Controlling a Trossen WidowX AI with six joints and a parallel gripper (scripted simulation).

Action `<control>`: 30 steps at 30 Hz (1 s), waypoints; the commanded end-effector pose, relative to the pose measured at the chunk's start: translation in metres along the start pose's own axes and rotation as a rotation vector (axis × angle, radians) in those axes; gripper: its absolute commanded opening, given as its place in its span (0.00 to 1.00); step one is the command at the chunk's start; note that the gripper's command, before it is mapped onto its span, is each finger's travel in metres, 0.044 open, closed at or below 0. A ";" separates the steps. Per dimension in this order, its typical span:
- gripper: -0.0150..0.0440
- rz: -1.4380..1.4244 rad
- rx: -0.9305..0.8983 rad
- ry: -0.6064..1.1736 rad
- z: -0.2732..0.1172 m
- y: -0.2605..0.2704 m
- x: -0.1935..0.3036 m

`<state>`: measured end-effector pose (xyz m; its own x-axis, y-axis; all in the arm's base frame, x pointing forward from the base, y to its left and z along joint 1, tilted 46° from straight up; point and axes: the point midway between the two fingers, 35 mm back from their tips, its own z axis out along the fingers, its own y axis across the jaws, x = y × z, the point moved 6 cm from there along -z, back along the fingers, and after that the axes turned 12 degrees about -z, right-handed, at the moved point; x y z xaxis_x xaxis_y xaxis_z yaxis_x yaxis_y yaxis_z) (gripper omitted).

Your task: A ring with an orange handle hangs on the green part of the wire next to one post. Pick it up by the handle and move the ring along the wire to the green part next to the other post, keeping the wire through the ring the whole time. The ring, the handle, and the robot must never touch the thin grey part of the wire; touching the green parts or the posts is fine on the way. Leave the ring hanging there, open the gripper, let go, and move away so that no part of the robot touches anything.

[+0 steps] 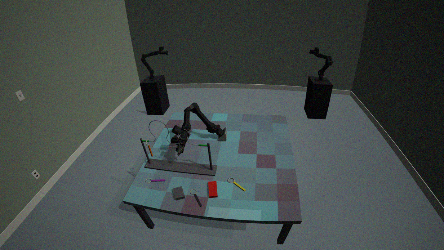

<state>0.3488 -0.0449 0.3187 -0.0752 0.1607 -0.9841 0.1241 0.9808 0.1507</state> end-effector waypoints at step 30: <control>0.53 -0.999 -0.092 -0.229 -0.052 -0.248 -0.118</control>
<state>0.2910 -0.2828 0.3985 0.0831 -0.6819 -0.7267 0.0296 0.7306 -0.6821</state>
